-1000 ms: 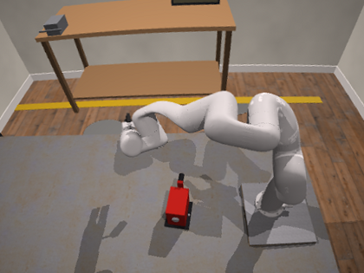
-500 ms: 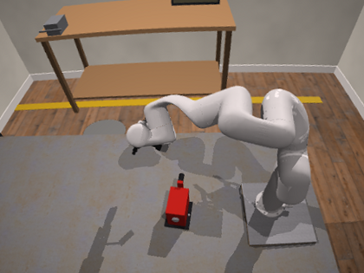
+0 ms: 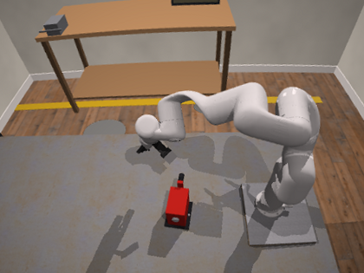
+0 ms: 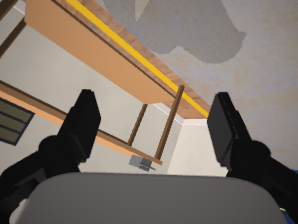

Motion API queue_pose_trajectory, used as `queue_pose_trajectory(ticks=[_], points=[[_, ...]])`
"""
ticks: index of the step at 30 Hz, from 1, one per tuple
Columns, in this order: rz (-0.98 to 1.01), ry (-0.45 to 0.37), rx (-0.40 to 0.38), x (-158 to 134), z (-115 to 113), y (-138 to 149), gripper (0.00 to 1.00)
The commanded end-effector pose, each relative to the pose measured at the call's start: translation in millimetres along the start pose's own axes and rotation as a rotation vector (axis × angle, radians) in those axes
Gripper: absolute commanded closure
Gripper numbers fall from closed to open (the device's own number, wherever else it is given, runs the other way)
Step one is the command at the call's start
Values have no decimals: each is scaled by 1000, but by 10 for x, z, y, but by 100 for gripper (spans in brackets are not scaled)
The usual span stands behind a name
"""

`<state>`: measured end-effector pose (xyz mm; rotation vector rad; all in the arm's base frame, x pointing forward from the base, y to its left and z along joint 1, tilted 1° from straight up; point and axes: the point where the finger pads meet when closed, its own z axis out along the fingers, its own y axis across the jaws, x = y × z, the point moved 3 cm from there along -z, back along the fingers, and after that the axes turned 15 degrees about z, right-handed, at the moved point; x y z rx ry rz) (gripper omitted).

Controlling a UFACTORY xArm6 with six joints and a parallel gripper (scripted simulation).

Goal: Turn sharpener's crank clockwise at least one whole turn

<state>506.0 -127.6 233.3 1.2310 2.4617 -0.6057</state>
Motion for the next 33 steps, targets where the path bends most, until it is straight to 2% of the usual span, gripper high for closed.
queue_pose_trajectory(ticks=[1,9,11,12,26,28,33], points=[[150,75,-19,162,-70,-118,0],[378,207,-22,460,-160,-262,0],[378,207,-22,460,-160,-262,0],[458,255,-20,569,-197,-307,0],[827,494,17,1092,-407,-467,0],[827,494,17,1092,-407,-467,0],[911,554,33,1217,-466,-494,0]])
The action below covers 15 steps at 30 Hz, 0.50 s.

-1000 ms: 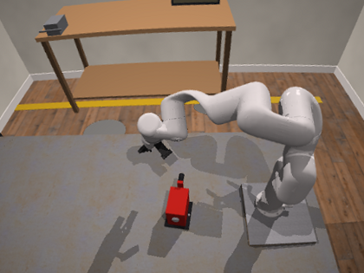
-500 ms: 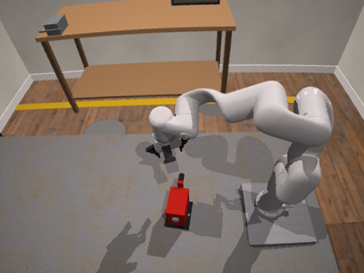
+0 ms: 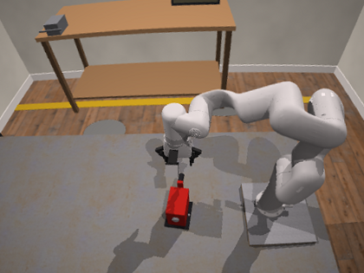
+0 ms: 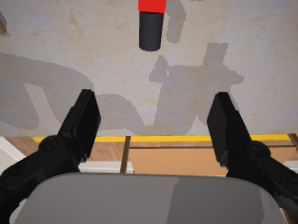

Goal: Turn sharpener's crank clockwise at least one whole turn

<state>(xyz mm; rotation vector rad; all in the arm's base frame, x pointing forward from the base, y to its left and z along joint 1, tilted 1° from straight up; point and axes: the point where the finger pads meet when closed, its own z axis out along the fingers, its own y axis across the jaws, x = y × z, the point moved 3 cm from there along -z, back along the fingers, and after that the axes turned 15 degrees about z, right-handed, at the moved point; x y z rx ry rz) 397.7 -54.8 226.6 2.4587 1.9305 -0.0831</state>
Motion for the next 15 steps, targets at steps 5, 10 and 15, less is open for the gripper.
queue_pose_trajectory(ticks=[5,10,15], points=[[63,39,2,48,-19,-82,0],[63,39,2,48,-19,-82,100],[63,39,2,48,-19,-82,100]])
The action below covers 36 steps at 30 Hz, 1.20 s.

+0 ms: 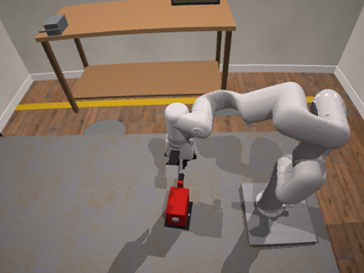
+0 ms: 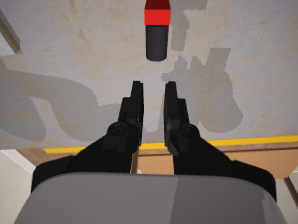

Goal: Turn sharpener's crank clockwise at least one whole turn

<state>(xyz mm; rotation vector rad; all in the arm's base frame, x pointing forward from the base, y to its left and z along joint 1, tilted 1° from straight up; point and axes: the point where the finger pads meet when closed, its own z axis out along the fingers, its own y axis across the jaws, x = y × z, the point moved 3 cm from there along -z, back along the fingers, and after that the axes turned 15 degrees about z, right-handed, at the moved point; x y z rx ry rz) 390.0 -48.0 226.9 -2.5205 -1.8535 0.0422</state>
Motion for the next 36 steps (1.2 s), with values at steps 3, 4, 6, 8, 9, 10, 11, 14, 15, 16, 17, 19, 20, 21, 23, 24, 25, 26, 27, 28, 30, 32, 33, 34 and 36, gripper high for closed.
queue_pose_trajectory(ticks=[3,4,6,8,9,10,11,14,15,16,17,19,20,21,23,24,25,26,27,28,30,32,33,34,36], points=[[0,1,-4,2,-16,9,100],[0,1,-4,2,-16,9,100],[0,1,-4,2,-16,9,100],[0,1,-4,2,-16,9,100],[0,1,-4,2,-16,9,100],[0,1,-4,2,-16,9,100],[0,1,-4,2,-16,9,100],[0,1,-4,2,-16,9,100],[0,1,-4,2,-16,9,100],[0,1,-4,2,-16,9,100],[0,1,-4,2,-16,9,100],[0,1,-4,2,-16,9,100],[0,1,-4,2,-16,9,100],[0,1,-4,2,-16,9,100],[0,1,-4,2,-16,9,100],[0,1,-4,2,-16,9,100],[0,1,-4,2,-16,9,100],[0,1,-4,2,-16,9,100],[-2,1,-4,2,-16,9,100],[-5,1,-4,2,-16,9,100],[-10,1,-4,2,-16,9,100],[-17,1,-4,2,-16,9,100],[-26,1,-4,2,-16,9,100],[-39,1,-4,2,-16,9,100],[-73,1,-4,2,-16,9,100]])
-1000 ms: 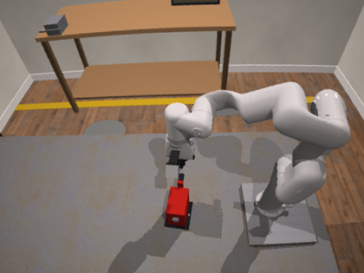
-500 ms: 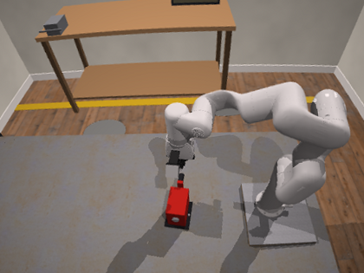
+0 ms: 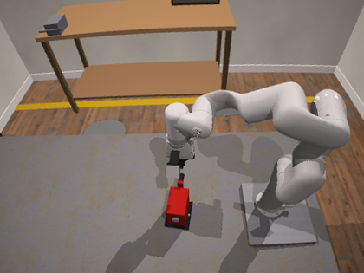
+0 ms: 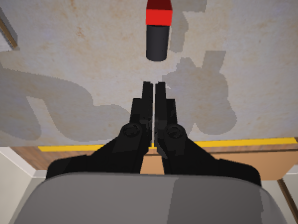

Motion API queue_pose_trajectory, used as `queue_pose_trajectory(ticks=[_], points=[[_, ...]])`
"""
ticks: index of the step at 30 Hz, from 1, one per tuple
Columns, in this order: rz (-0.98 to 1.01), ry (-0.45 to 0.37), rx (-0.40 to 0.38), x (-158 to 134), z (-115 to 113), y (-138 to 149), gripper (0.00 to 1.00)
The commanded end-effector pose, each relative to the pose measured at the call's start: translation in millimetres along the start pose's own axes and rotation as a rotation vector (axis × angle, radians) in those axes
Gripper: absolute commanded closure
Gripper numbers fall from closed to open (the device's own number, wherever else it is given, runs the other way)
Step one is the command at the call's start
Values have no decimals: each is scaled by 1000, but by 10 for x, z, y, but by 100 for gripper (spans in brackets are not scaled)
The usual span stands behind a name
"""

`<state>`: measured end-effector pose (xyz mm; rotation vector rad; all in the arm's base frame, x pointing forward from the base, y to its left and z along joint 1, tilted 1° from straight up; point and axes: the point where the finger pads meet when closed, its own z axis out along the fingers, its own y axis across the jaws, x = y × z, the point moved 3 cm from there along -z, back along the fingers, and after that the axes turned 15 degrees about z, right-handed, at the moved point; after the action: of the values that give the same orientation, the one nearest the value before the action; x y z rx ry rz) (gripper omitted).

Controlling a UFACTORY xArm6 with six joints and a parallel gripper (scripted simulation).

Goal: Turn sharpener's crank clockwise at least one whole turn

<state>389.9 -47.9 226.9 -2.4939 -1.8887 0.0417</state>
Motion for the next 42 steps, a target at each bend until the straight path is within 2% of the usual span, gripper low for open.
queue_pose_trajectory(ticks=[1,10,12,14,27,29,31,42], points=[[-66,1,-4,1,-16,10,100],[-356,0,-4,0,-16,10,100],[-356,0,-4,0,-16,10,100],[-465,0,-4,0,-16,10,100],[-847,-1,-4,-1,-16,10,100],[-847,-1,-4,-1,-16,10,100],[-956,-1,-4,-1,-16,10,100],[-1279,-2,-4,-2,-16,10,100]])
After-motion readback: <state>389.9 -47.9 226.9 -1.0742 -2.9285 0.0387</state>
